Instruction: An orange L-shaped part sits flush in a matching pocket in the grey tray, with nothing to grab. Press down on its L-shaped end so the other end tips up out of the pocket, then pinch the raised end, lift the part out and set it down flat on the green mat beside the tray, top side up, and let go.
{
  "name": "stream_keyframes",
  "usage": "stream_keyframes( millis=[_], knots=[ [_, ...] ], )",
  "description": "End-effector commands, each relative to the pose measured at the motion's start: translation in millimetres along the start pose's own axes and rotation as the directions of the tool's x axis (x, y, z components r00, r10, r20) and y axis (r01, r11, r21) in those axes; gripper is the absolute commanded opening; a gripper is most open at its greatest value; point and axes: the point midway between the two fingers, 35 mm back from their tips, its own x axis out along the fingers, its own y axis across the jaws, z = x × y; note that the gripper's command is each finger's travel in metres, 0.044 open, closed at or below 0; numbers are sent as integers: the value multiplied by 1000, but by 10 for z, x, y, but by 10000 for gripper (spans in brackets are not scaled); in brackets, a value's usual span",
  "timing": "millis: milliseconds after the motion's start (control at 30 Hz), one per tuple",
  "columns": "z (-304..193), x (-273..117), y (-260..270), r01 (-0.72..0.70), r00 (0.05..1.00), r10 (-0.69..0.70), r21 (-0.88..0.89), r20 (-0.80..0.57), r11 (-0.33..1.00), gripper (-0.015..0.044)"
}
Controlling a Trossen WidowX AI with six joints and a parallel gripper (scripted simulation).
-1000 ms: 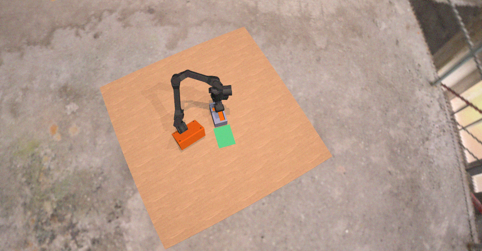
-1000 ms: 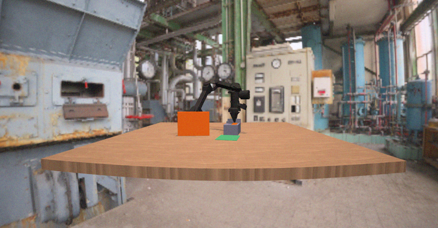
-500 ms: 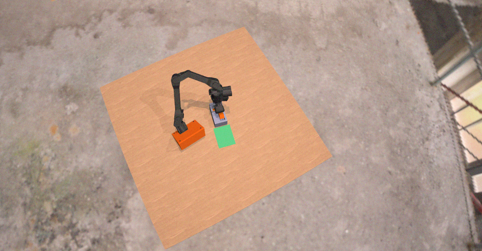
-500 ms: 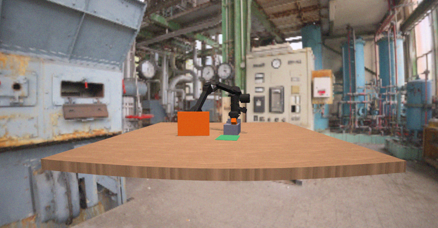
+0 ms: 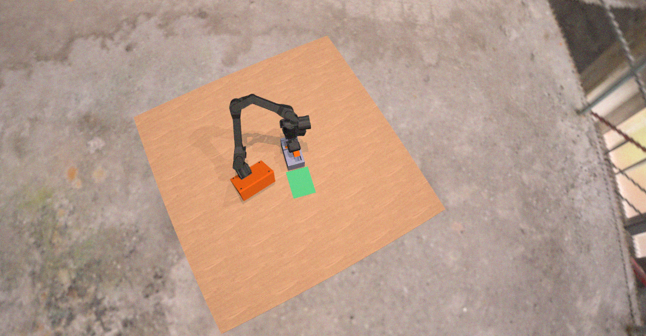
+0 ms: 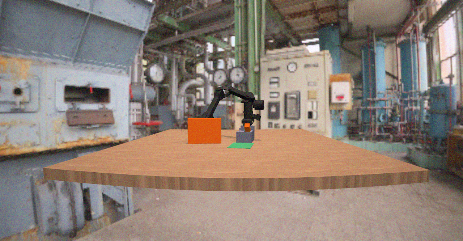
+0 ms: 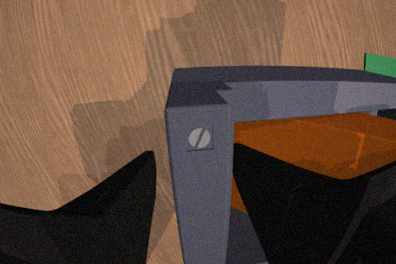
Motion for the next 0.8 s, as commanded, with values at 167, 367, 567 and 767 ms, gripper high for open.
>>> stream_keyframes(
  millis=[167, 367, 567, 767],
  knots=[
    [-8, -57, 45, 3, 1000, -3, 6, -3, 1000, 180],
    [-19, -119, 95, 5, 1000, -5, 14, -6, 1000, 180],
    [30, -563, 36, 12, 1000, -12, 15, -3, 1000, 180],
    [-14, -1084, -26, 8, 1000, -8, 15, -6, 1000, 180]
  ],
)
